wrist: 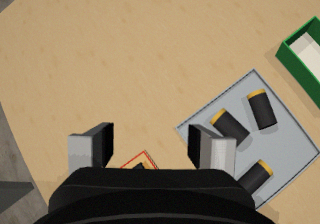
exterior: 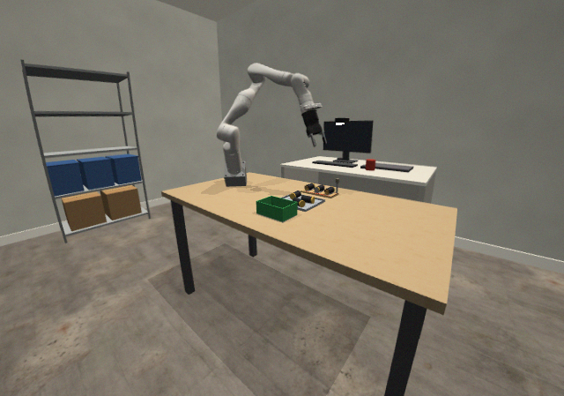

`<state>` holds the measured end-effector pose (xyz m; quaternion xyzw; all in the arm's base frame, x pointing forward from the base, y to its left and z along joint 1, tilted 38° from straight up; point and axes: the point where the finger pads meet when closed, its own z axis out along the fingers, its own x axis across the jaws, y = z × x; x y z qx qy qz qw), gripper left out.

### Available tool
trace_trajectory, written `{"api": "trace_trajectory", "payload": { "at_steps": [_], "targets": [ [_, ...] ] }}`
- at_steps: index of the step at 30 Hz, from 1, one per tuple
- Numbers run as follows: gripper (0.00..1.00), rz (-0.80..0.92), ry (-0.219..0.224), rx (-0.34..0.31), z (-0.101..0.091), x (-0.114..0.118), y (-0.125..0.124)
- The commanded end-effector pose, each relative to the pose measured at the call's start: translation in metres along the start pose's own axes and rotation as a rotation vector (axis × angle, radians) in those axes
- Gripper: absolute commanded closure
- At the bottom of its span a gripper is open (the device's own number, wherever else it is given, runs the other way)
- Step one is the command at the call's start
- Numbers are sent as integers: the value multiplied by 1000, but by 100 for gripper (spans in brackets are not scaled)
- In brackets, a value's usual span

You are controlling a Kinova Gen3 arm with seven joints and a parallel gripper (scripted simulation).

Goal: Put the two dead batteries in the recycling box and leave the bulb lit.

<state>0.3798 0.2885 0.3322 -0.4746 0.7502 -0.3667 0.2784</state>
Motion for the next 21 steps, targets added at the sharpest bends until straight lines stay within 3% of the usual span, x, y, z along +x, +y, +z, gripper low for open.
{"api": "trace_trajectory", "payload": {
  "at_steps": [1, 7, 9, 21],
  "targets": [
    [0, 89, 45, -1, 16, -1, 1],
    [0, 311, 95, -50, 39, -7, 27],
    [0, 311, 95, -50, 39, -7, 27],
    [0, 651, 204, -124, 80, -14, 76]
  ]
}}
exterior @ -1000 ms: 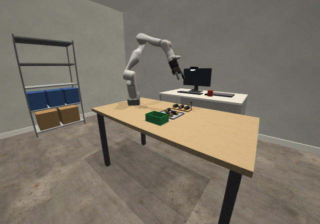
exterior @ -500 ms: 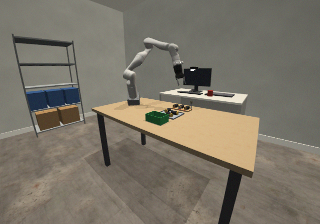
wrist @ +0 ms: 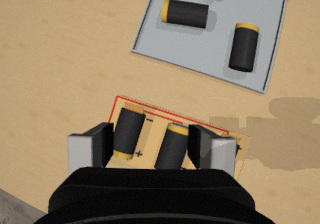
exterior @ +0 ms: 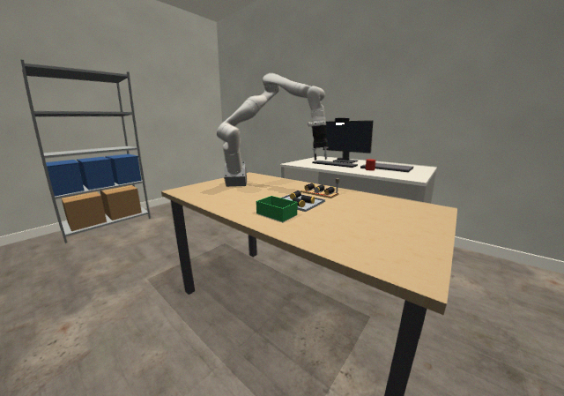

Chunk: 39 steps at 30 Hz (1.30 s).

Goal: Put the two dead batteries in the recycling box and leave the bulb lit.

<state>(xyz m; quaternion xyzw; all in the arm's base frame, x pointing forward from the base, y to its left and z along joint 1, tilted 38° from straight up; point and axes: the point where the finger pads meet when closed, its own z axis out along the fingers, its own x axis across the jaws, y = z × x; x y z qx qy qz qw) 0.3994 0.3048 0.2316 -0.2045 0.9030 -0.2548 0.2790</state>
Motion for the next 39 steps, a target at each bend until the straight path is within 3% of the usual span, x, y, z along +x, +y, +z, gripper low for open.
{"api": "trace_trajectory", "payload": {
  "at_steps": [1, 9, 39],
  "targets": [
    [0, 51, 28, 8, 15, 0, 1],
    [0, 144, 66, -6, 29, 5, 13],
    [0, 211, 96, -15, 40, 9, 23]
  ]
}}
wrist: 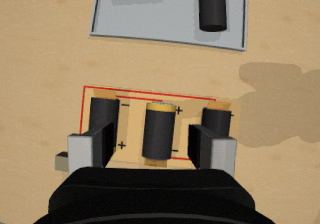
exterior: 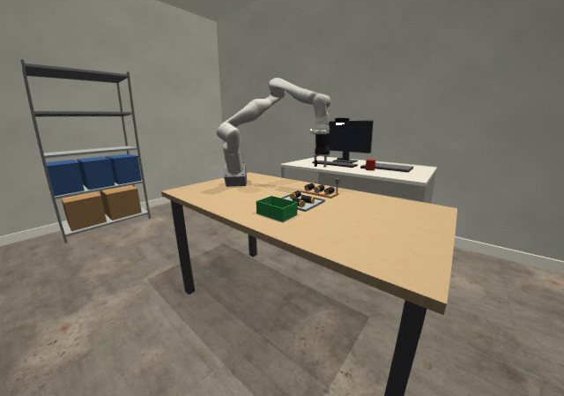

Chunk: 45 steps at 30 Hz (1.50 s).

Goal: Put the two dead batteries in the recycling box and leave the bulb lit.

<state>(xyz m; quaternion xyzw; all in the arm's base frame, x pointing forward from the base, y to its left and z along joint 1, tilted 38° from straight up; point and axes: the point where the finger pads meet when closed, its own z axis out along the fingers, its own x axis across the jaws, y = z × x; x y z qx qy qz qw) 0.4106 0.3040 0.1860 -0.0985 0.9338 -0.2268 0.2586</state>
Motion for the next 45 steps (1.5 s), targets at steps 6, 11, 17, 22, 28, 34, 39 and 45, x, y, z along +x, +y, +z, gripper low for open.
{"api": "trace_trajectory", "payload": {
  "at_steps": [6, 11, 17, 22, 28, 34, 39, 45],
  "targets": [
    [0, 21, 9, -2, 3, 1, 2],
    [0, 30, 13, -3, 5, 2, 3],
    [0, 37, 17, -4, 6, 2, 4],
    [0, 44, 20, -4, 8, 3, 5],
    [0, 56, 26, -5, 10, 4, 6],
    [0, 60, 28, -6, 10, 4, 7],
    [0, 68, 32, -7, 12, 5, 8],
    [0, 72, 34, -7, 12, 5, 8]
  ]
}}
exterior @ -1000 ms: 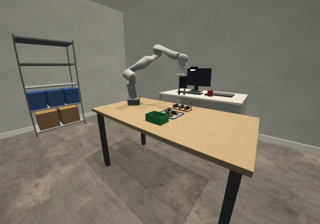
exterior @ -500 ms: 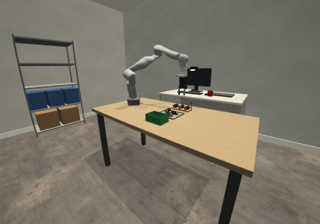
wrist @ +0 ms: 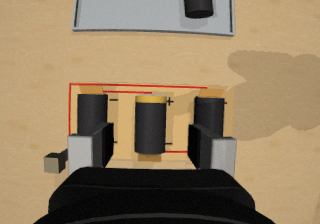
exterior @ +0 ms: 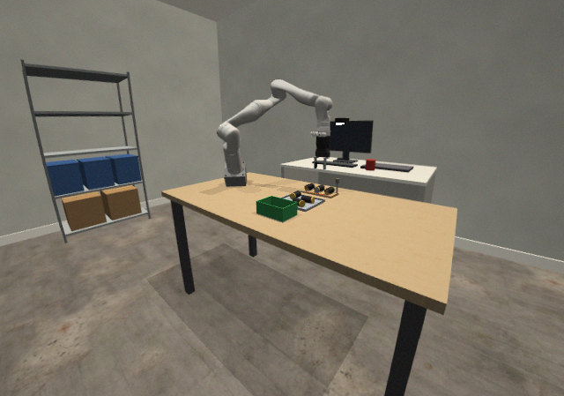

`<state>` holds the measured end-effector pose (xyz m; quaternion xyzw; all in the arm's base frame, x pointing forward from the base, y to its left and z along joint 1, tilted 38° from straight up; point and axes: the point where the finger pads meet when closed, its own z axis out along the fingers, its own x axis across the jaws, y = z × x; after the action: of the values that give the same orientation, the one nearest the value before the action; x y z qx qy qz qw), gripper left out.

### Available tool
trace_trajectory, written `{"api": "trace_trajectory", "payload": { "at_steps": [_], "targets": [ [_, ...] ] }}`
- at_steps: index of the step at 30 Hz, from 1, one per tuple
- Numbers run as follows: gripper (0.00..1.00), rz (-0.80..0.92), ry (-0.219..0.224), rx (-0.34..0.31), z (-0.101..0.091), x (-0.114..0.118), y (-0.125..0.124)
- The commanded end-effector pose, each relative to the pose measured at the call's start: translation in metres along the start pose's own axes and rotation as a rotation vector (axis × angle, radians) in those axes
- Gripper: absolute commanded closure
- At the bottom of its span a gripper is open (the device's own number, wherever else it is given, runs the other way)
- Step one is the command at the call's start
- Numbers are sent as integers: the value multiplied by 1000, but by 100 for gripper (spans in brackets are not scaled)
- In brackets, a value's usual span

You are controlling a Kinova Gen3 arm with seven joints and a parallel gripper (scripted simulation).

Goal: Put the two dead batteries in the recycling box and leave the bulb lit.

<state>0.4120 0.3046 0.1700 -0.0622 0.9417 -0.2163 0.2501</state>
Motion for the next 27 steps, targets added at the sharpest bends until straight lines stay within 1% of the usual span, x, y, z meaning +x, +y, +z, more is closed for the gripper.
{"api": "trace_trajectory", "payload": {
  "at_steps": [1, 24, 25, 27],
  "targets": [
    [0, 3, 1, -1, 0, 0, 0],
    [0, 6, 2, -1, 1, 0, 1],
    [10, 6, 2, -1, 1, 0, 1],
    [10, 6, 2, -1, 1, 0, 1]
  ]
}}
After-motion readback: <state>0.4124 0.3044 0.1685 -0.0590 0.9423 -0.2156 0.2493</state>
